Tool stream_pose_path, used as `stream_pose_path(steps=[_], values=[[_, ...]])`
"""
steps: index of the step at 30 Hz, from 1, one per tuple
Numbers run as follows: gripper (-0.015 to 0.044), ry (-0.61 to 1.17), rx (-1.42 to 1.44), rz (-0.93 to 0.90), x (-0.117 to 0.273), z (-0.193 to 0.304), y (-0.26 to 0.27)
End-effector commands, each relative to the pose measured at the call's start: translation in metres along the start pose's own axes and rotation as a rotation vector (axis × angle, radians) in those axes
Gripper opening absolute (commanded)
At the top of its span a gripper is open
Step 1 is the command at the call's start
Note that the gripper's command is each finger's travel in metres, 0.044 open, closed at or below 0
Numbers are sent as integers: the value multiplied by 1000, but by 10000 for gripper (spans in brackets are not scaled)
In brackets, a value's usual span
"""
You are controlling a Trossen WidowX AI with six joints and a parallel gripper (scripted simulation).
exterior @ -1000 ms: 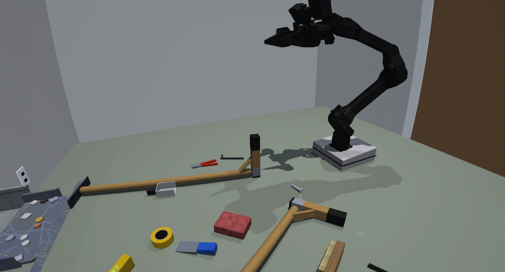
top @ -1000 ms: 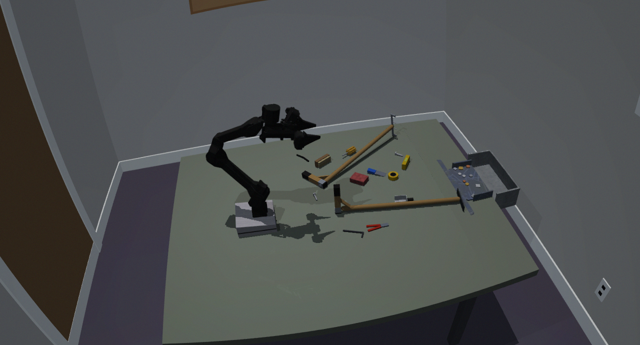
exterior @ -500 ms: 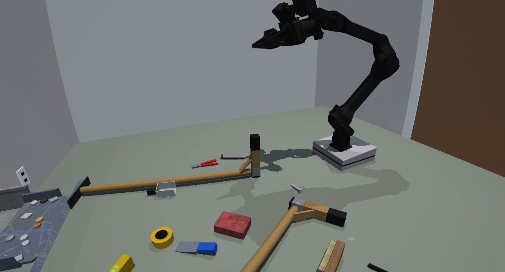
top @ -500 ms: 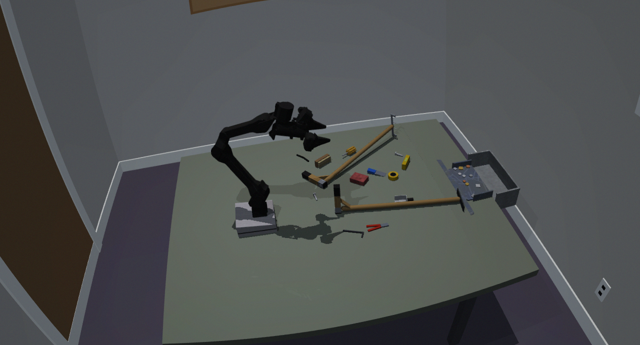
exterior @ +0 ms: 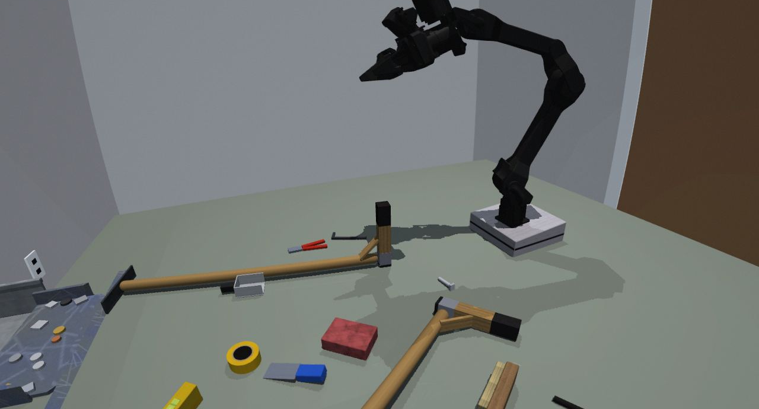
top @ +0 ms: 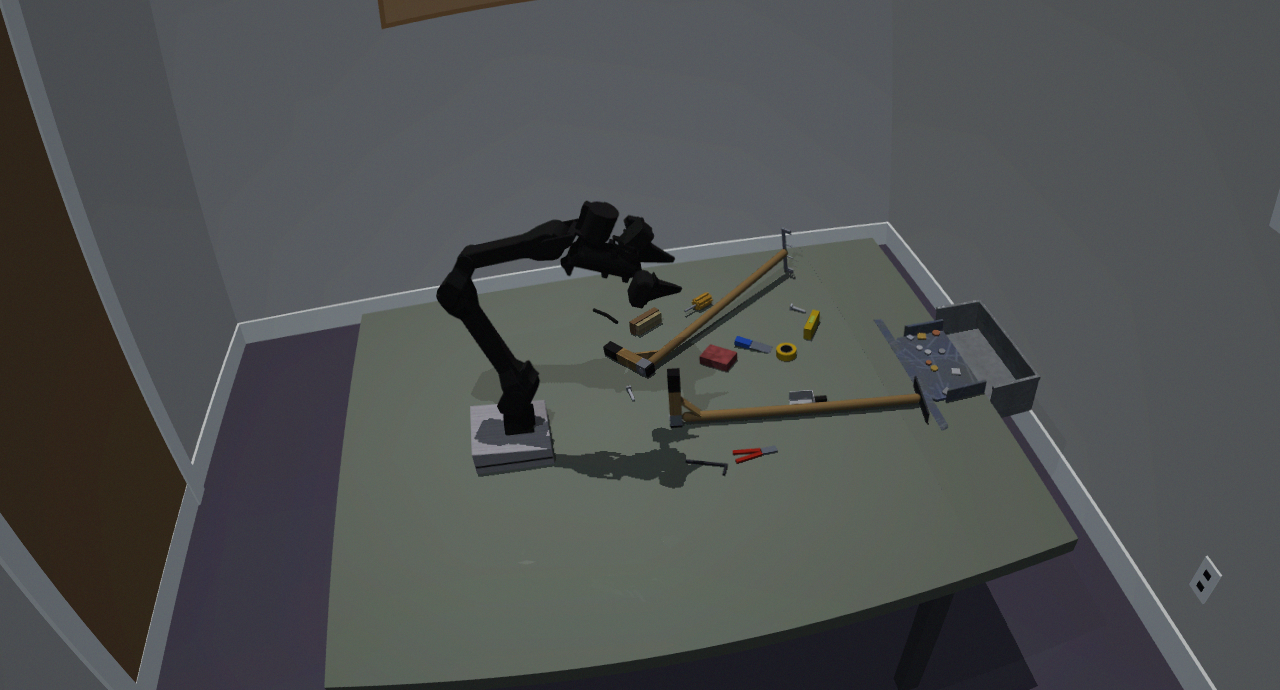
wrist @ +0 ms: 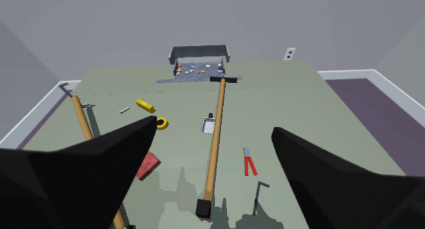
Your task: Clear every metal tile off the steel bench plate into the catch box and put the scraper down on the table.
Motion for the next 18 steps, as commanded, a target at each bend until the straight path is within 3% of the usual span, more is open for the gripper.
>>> stream_pose_path(steps=[1,18], values=[[440,28,-18,12,-11,-5,-1],[440,145,-57,59,-57,-19,-9]])
Point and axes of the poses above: the point midway between the two fingers, 35 mm back from their tips, its own x axis back along the fingers, its own y axis across the jaws, z = x × y, the point moved 10 cm from there along x, back along the fingers, and after that the axes turned 7 degrees about -x, right-handed, at the moved point
